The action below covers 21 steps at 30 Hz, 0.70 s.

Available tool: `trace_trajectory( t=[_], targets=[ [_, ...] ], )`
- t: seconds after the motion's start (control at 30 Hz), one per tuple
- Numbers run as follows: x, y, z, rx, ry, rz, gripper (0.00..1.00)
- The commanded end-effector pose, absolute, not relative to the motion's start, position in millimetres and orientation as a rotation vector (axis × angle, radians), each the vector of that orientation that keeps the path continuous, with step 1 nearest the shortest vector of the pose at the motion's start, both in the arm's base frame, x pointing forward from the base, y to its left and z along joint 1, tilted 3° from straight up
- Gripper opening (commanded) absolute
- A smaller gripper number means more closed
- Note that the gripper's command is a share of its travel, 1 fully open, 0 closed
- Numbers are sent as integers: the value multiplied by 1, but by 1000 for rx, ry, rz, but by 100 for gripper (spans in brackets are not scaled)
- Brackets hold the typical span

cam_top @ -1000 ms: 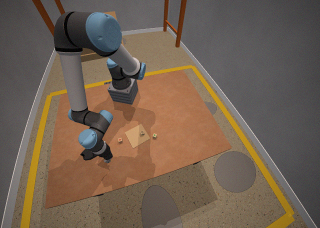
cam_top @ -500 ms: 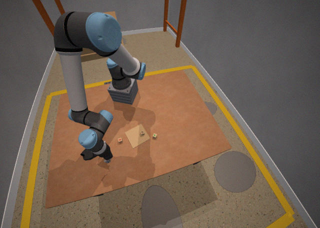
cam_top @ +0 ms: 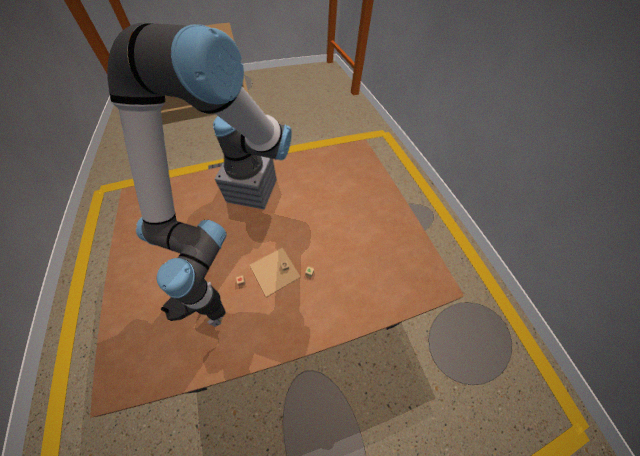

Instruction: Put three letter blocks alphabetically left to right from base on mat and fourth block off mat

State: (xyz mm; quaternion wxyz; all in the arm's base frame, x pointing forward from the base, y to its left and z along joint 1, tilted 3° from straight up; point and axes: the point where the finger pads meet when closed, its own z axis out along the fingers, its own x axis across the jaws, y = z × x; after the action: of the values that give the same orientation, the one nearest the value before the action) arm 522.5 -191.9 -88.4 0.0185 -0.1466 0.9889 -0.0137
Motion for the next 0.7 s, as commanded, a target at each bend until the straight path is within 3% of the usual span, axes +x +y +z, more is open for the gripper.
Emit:
trace_trajectory(
  t=[0.0, 0.67],
  targets=[
    [523, -192, -89, -455, 3069, -44, 100],
    [524, -193, -118, -455, 3069, -44, 100]
  ],
)
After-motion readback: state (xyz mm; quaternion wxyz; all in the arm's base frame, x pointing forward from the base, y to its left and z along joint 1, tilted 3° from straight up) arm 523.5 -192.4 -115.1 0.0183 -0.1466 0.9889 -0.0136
